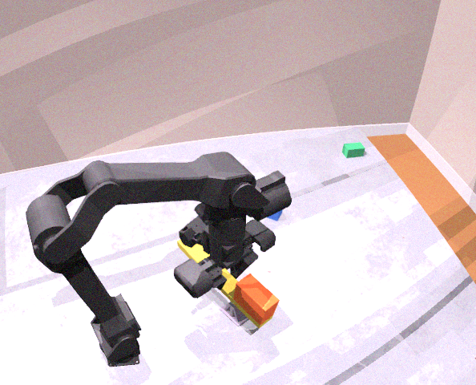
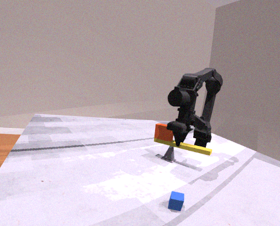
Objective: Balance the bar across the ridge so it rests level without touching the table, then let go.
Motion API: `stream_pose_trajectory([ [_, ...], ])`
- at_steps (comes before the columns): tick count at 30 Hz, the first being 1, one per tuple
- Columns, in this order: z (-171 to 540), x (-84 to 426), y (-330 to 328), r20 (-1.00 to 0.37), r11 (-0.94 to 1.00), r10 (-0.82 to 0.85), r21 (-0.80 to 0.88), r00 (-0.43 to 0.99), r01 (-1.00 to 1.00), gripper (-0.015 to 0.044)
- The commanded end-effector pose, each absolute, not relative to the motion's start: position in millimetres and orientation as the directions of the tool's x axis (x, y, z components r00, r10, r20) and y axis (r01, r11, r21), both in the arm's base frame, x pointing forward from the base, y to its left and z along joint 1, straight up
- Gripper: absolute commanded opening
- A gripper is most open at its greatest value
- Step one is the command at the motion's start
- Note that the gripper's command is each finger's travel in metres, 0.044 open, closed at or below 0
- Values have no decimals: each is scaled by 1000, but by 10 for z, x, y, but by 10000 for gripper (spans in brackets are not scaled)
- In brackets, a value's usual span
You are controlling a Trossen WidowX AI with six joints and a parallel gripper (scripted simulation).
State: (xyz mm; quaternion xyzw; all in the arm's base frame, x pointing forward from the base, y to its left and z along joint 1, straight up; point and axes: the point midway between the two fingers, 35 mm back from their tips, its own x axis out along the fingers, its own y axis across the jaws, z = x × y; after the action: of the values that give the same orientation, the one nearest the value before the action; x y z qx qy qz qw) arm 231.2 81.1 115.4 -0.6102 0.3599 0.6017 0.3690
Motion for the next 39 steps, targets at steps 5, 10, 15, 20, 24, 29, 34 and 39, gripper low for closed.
stream_pose_trajectory([
  [5,1154,2314,812,-1000,-473,7,-22,21,-881,0],
  [10,1150,2314,812,-1000,-473,7,-22,21,-881,0],
  [15,1146,2314,812,-1000,-473,7,-22,21,-881,0],
  [20,1141,2314,811,-1000,-473,7,-22,21,-881,0],
  [24,1138,2315,811,-1000,-473,7,-22,21,-881,0],
  [29,1134,2315,811,-1000,-473,7,-22,21,-881,0],
  [34,1130,2315,811,-1000,-473,7,-22,21,-881,0],
  [39,1126,2315,810,-1000,-473,7,-22,21,-881,0],
])
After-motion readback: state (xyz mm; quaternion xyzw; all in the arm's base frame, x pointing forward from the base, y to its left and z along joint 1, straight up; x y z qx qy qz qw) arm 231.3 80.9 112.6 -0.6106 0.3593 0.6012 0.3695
